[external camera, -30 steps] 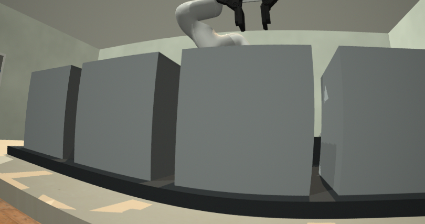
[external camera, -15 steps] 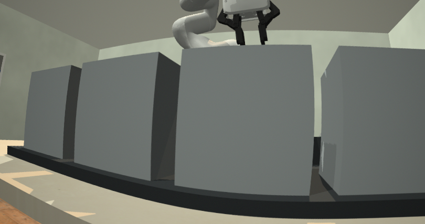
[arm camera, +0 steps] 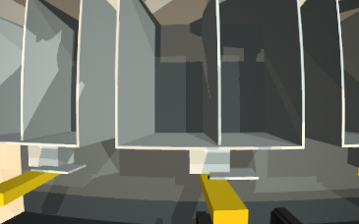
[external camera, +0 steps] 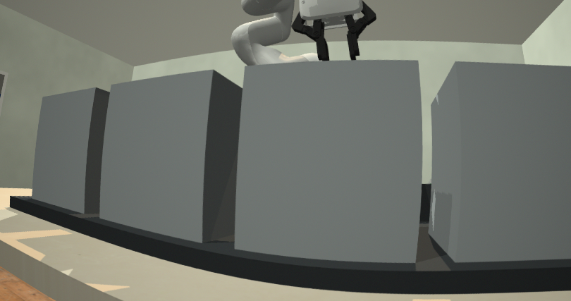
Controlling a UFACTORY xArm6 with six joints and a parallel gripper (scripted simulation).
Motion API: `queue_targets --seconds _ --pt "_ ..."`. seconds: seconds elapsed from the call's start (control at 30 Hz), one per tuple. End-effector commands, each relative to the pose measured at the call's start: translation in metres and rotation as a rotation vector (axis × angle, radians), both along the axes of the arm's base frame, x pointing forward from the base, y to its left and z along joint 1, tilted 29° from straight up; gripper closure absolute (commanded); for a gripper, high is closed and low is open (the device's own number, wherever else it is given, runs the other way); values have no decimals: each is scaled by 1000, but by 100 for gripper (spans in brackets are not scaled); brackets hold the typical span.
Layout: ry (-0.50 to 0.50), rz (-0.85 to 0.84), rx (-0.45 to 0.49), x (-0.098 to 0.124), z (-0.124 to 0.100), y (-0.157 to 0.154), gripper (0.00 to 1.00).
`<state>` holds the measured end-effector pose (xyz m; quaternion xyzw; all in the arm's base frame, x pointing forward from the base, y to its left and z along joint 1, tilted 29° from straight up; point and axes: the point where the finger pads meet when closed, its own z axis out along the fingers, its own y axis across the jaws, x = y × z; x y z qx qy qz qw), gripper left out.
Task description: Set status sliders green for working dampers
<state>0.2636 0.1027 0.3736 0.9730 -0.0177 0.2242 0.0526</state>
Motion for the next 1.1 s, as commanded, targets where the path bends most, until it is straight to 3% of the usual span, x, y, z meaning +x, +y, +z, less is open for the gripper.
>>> queue_targets --seconds 0.0,1.07 --pt "-3 0 2 1 0 0 61" --pt "-3 0 2 25 -49 -6 61"
